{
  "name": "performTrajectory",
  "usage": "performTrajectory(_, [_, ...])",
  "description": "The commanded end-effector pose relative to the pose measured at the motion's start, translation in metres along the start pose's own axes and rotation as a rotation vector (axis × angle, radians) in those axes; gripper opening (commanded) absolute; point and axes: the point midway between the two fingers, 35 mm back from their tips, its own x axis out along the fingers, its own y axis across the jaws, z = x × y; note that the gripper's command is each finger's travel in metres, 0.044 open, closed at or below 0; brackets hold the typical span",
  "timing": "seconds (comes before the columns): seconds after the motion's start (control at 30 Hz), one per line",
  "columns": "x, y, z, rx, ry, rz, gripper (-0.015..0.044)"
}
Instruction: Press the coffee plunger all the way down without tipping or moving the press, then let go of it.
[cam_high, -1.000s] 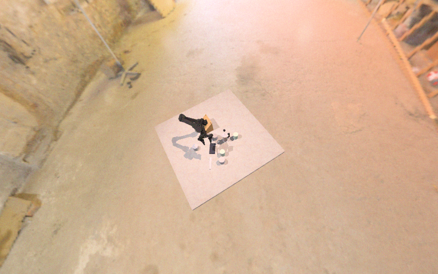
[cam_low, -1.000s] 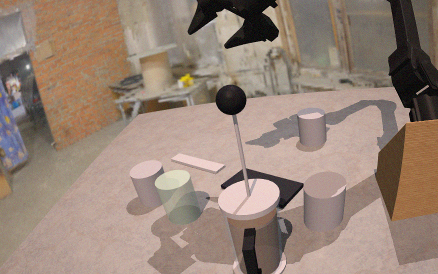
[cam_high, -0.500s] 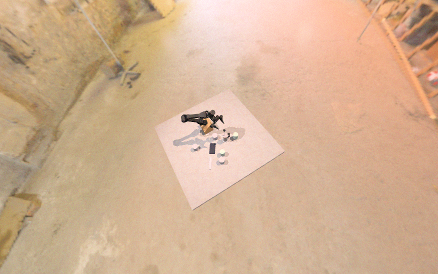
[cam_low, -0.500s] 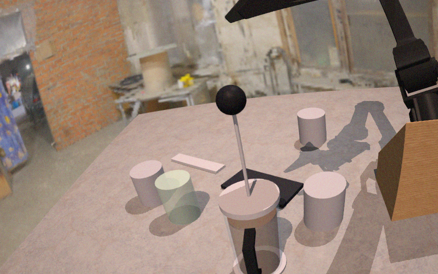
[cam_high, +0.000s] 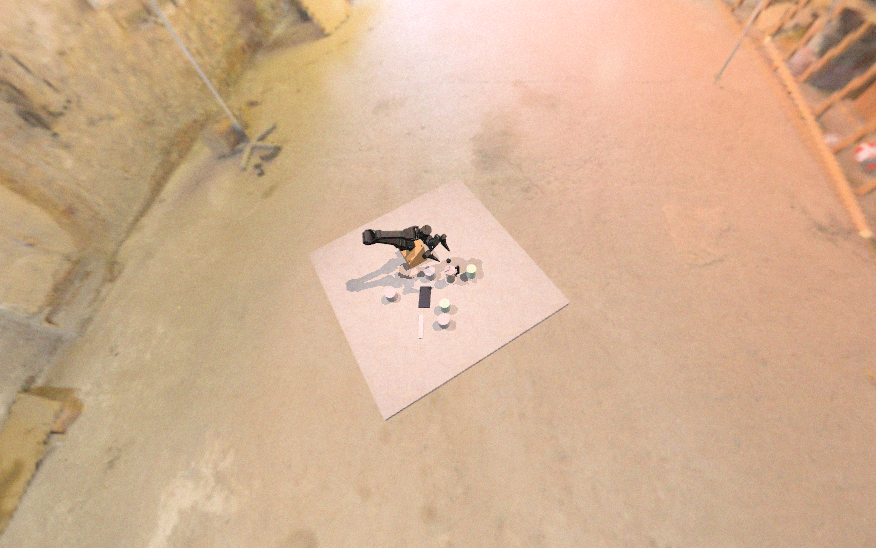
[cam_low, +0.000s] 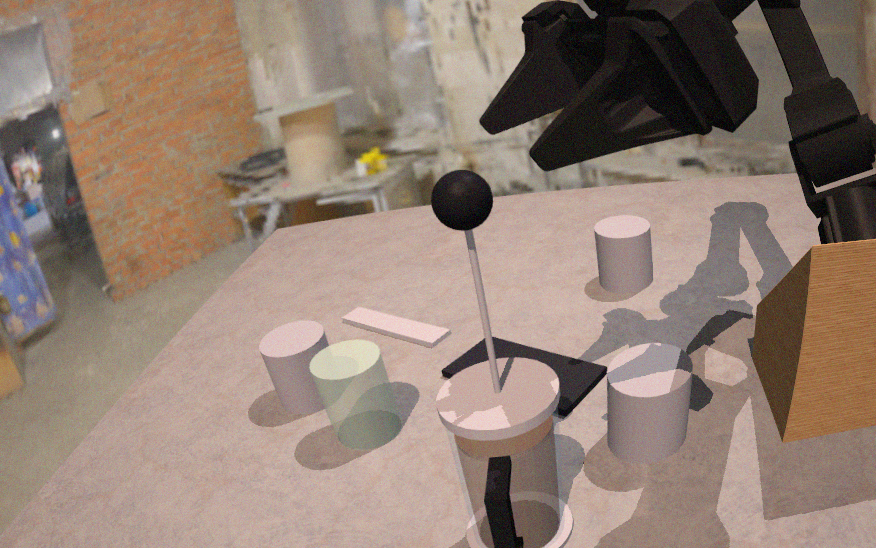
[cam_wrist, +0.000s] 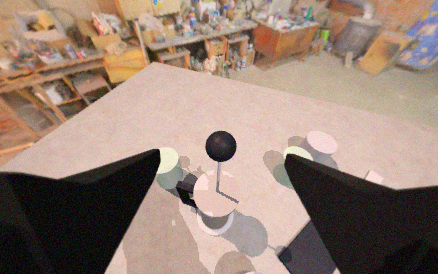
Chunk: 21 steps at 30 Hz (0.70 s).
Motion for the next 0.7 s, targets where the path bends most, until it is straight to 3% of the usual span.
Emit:
performTrajectory(0.0, [0.004,0.000,-0.002,-0.005,0.000,0.004,0.0440])
performTrajectory(0.67, [0.036,0.000,-0.002,-0.005,-0.002,0.002,0.0440])
